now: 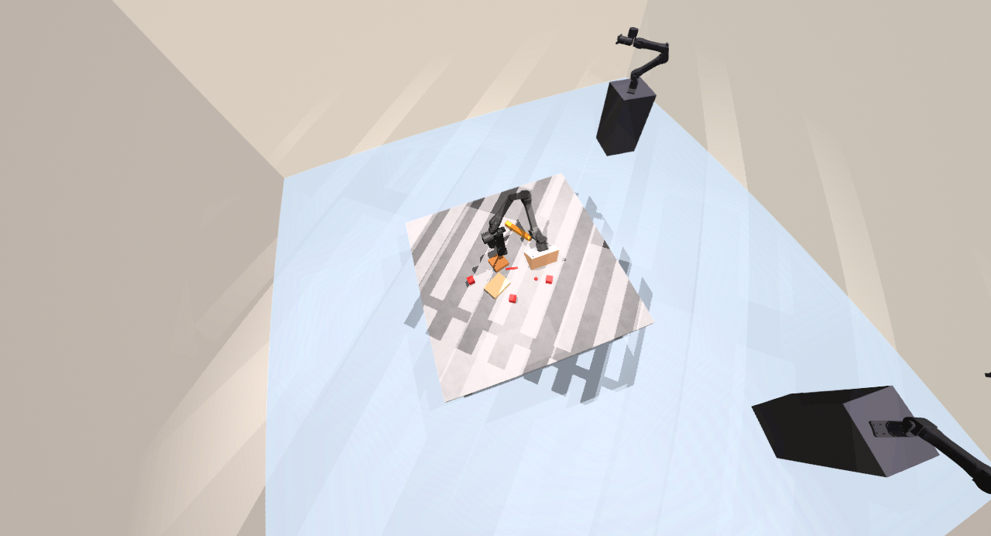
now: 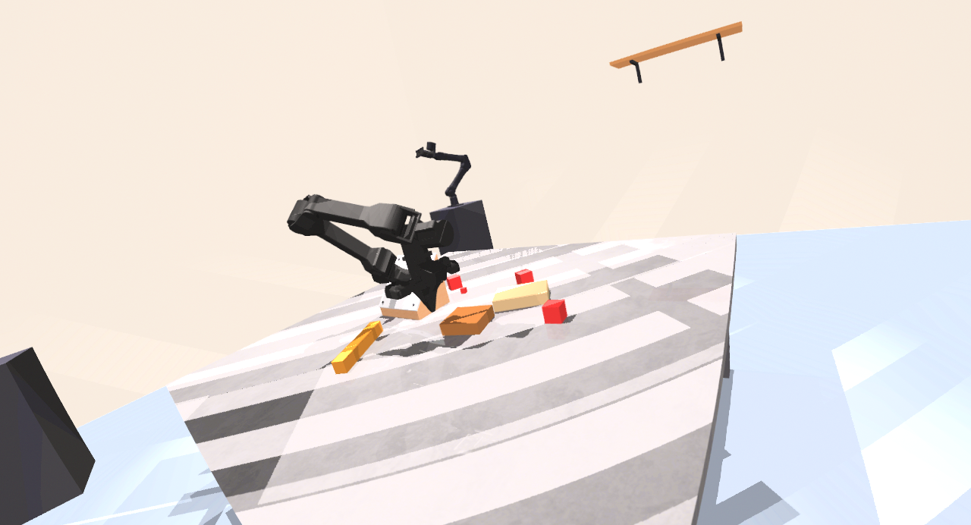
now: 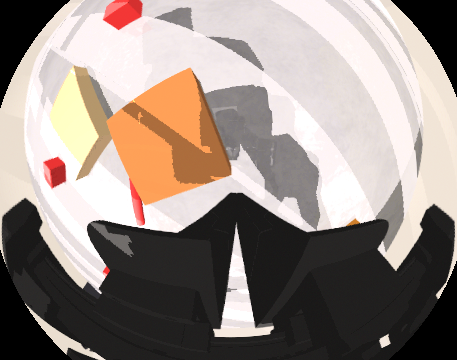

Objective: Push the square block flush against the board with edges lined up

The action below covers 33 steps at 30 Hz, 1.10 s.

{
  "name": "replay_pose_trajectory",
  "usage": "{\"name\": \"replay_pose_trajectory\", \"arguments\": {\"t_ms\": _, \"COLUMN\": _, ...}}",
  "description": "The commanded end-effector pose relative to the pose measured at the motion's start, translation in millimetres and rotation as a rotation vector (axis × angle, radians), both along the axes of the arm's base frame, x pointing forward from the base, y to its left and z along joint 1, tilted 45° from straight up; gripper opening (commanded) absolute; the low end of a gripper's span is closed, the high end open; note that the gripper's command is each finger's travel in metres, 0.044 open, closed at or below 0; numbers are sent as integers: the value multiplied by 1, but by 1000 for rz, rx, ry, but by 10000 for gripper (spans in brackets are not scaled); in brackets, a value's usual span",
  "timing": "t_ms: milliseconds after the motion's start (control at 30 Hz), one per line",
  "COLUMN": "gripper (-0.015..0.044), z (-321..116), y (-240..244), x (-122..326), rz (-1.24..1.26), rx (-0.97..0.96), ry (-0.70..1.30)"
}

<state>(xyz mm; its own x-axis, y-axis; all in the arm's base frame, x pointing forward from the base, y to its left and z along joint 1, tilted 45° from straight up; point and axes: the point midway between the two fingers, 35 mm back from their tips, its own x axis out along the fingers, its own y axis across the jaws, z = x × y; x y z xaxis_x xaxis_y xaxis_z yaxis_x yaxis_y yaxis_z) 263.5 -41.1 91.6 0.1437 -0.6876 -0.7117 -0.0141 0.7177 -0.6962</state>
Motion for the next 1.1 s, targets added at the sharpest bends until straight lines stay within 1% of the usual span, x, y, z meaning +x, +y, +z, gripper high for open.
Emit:
{"name": "replay_pose_trajectory", "arguments": {"t_ms": 0, "gripper": 0, "z": -4, "y": -1, "x": -11, "rz": 107, "rx": -22, "ry": 105}}
{"name": "replay_pose_trajectory", "arguments": {"t_ms": 233, "gripper": 0, "z": -9, "y": -1, "x": -24, "rz": 262, "rx": -54, "ry": 256}}
{"name": "replay_pose_trajectory", "arguments": {"t_ms": 467, "gripper": 0, "z": -11, "y": -3, "x": -24, "rz": 266, "rx": -55, "ry": 260}}
{"name": "replay_pose_trajectory", "arguments": {"t_ms": 633, "gripper": 0, "z": -46, "y": -38, "x": -18, "rz": 266, "rx": -60, "ry": 259}}
{"name": "replay_pose_trajectory", "arguments": {"t_ms": 1067, "gripper": 0, "z": -47, "y": -38, "x": -12, "rz": 266, "rx": -60, "ry": 259}}
